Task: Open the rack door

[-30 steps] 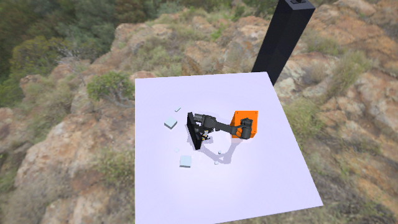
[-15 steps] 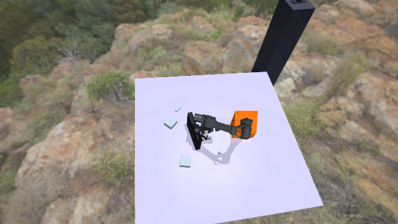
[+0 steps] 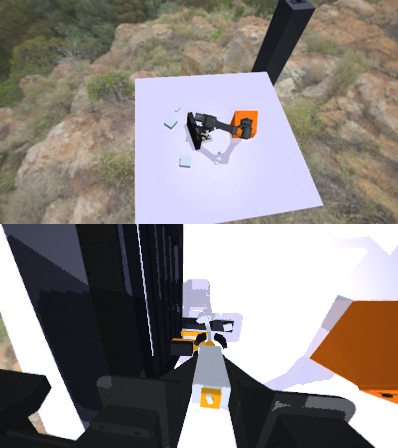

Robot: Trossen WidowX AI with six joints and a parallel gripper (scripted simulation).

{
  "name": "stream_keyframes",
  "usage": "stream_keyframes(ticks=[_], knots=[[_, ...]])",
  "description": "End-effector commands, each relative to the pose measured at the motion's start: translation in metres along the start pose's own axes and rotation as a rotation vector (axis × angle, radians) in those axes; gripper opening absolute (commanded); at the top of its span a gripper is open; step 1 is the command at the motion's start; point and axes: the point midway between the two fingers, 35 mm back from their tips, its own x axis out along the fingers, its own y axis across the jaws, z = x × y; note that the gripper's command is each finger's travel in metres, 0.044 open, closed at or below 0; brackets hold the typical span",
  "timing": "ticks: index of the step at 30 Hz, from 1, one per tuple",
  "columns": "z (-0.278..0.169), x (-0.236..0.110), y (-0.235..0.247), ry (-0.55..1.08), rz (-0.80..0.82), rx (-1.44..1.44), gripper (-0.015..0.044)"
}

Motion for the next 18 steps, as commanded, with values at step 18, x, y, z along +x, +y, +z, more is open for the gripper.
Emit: stream_keyframes(ticks=[18], knots=[[0.015, 0.0, -0.029, -0.003, -0.005, -0.367, 0.002]])
